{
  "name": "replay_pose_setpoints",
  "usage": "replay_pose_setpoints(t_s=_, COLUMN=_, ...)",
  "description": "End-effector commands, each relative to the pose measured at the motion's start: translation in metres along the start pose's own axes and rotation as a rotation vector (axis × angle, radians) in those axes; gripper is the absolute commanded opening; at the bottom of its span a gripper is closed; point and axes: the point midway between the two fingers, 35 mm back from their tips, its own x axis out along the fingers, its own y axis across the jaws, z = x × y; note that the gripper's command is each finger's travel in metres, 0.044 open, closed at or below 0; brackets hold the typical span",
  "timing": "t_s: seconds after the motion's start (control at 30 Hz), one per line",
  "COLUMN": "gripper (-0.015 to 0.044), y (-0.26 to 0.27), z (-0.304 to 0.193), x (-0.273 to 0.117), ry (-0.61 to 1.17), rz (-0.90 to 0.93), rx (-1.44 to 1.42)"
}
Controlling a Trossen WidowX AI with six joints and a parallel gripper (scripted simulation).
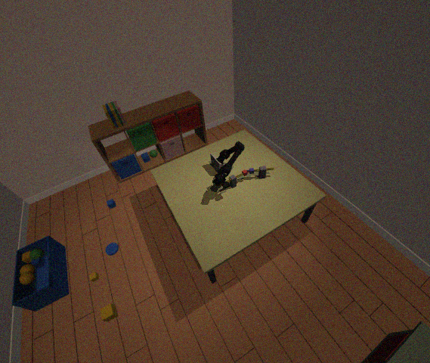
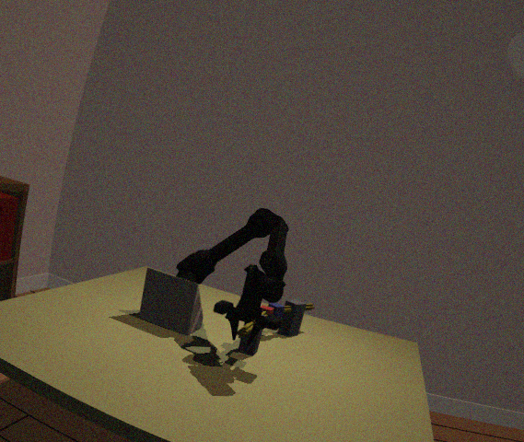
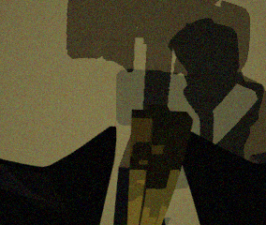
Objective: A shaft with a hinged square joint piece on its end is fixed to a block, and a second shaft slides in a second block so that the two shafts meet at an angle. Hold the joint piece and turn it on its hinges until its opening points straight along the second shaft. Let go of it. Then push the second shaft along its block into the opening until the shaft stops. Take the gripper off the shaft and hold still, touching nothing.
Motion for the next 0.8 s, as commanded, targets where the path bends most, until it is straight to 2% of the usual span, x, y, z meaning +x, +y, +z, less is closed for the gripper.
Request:
replay_pose_setpoints(t_s=0.0, gripper=0.0303, y=0.0, z=0.0, x=0.0, ry=0.001, rz=-0.001, rx=-0.002)
replay_pose_setpoints(t_s=0.17, gripper=0.0434, y=0.0, z=0.0, x=0.0, ry=0.001, rz=-0.001, rx=-0.002)
replay_pose_setpoints(t_s=0.57, gripper=0.044, y=0.0, z=0.0, x=0.0, ry=0.001, rz=-0.001, rx=-0.002)
replay_pose_setpoints(t_s=0.77, gripper=0.044, y=0.0, z=0.0, x=-0.029, ry=0.005, rz=-0.002, rx=0.002)
